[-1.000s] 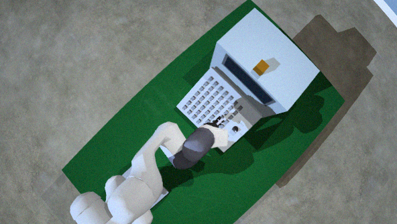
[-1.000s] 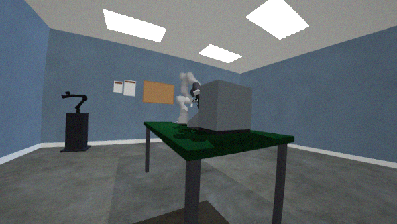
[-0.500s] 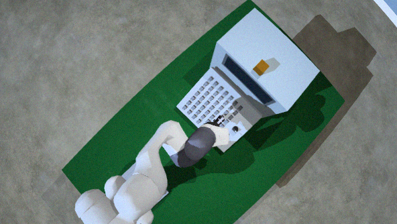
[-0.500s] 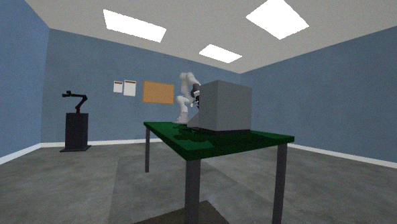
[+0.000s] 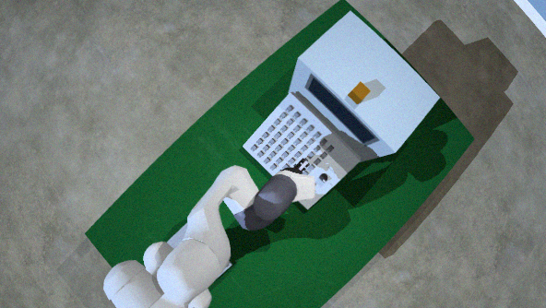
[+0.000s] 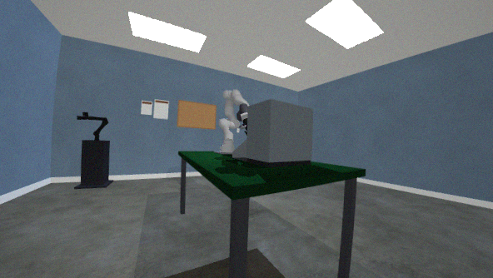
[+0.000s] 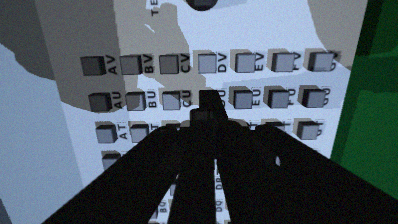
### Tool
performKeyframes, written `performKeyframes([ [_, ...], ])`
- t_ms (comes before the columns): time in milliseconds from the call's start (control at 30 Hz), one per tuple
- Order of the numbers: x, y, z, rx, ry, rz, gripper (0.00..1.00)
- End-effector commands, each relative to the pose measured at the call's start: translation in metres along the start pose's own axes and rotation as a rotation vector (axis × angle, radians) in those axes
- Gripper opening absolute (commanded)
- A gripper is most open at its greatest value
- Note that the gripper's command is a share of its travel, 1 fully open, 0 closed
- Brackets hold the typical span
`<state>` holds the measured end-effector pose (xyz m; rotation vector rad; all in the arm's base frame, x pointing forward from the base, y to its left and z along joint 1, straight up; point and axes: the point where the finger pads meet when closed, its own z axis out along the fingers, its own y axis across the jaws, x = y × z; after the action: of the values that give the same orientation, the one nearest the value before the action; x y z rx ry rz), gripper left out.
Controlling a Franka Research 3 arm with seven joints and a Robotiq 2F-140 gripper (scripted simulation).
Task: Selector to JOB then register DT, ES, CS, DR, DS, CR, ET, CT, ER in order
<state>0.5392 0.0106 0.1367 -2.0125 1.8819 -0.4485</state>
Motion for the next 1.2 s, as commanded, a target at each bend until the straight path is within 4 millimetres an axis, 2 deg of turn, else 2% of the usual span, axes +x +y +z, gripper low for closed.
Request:
performKeyframes([
  [0, 0.0002, -0.0002, 0.0008, 0.002, -0.001, -0.007, 0.10],
  [1167, 0.0002, -0.0003, 0.0105, 0.002, -0.001, -0.007, 0.10],
])
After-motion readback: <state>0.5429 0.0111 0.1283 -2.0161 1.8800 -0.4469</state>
